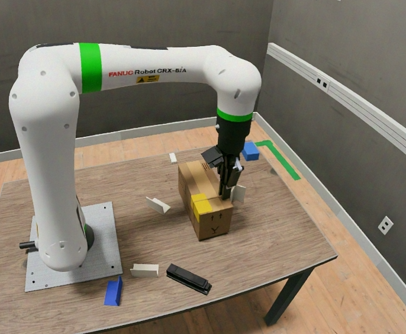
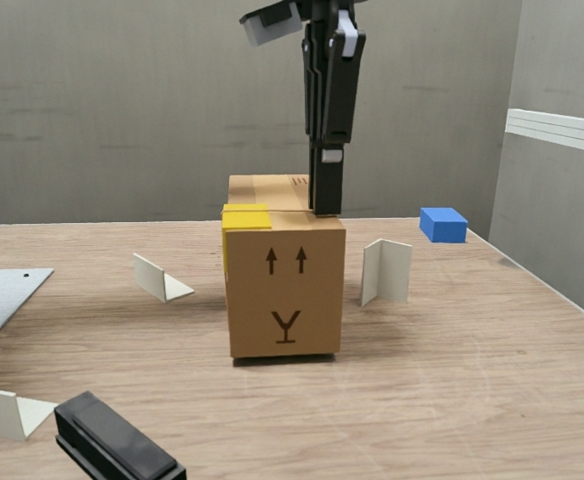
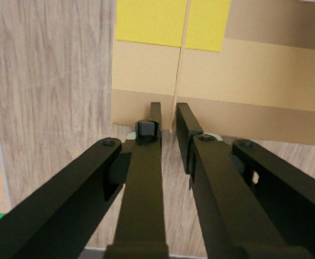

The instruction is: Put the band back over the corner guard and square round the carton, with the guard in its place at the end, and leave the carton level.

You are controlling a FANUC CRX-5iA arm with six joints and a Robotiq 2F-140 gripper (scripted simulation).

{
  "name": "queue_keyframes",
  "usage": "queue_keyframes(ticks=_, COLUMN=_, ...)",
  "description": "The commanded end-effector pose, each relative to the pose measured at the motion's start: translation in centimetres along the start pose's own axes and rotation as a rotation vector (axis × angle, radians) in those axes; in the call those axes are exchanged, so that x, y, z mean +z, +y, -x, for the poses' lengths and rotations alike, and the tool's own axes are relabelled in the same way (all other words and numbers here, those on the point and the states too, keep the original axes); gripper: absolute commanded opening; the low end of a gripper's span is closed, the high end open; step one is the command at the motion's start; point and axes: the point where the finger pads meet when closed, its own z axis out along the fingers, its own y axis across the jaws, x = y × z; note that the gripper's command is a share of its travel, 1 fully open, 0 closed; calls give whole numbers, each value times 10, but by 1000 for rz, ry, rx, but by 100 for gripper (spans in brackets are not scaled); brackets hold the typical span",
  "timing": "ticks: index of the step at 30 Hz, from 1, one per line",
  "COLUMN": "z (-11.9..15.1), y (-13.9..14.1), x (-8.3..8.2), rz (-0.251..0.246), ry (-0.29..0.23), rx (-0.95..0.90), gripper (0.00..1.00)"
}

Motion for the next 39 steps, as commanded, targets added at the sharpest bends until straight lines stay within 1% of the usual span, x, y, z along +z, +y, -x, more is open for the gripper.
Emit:
queue_keyframes(ticks=1, z=0, y=0, x=-4, rz=-1, ry=-2, rx=0, gripper=18)
queue_keyframes(ticks=9, z=0, y=0, x=-16, rz=-1, ry=-2, rx=0, gripper=18)
queue_keyframes(ticks=11, z=0, y=0, x=-16, rz=-1, ry=-2, rx=0, gripper=18)
queue_keyframes(ticks=26, z=0, y=0, x=-50, rz=-1, ry=-2, rx=0, gripper=18)
queue_keyframes(ticks=28, z=0, y=0, x=-50, rz=-1, ry=-2, rx=0, gripper=18)
queue_keyframes(ticks=39, z=0, y=0, x=-70, rz=-1, ry=-2, rx=0, gripper=18)
